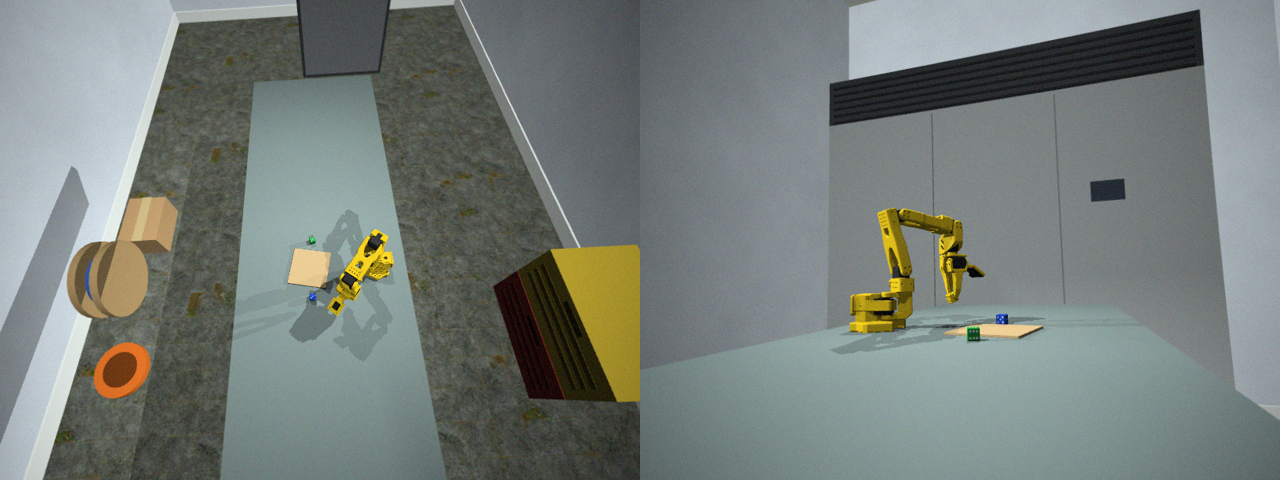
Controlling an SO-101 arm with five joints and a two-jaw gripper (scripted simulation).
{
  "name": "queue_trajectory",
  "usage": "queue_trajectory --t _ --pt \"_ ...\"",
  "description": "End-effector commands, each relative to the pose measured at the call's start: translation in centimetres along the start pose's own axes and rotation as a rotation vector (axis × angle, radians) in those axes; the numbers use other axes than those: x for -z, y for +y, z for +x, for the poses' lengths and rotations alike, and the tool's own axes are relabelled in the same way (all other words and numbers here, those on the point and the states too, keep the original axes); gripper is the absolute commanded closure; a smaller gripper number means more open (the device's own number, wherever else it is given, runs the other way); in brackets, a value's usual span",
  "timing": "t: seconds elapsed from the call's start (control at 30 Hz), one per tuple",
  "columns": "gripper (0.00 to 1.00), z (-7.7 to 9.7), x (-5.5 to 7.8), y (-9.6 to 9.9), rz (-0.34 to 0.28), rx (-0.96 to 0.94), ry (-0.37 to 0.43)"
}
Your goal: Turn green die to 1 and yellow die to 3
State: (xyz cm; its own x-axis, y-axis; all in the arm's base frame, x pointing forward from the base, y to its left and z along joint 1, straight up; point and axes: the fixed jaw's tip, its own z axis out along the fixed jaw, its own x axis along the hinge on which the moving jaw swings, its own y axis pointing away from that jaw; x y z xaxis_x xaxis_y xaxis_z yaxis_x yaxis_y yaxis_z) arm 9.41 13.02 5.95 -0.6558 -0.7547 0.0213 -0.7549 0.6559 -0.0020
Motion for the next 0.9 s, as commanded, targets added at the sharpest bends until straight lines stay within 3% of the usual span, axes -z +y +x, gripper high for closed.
queue_trajectory --t 0.0,0.23,0.47,0.53,0.87 --pt "1.0 -0.4 0.6 0.2 -0.004 0.002 -0.051" --pt "1.0 -0.7 0.5 0.2 -0.006 0.002 -0.1" --pt "1.0 -1.6 0.5 0.1 -0.012 0.002 -0.252" --pt "1.0 -1.6 0.5 0.1 -0.012 0.002 -0.252" --pt "1.0 -2.7 0.8 0.0 -0.017 0.002 -0.44"
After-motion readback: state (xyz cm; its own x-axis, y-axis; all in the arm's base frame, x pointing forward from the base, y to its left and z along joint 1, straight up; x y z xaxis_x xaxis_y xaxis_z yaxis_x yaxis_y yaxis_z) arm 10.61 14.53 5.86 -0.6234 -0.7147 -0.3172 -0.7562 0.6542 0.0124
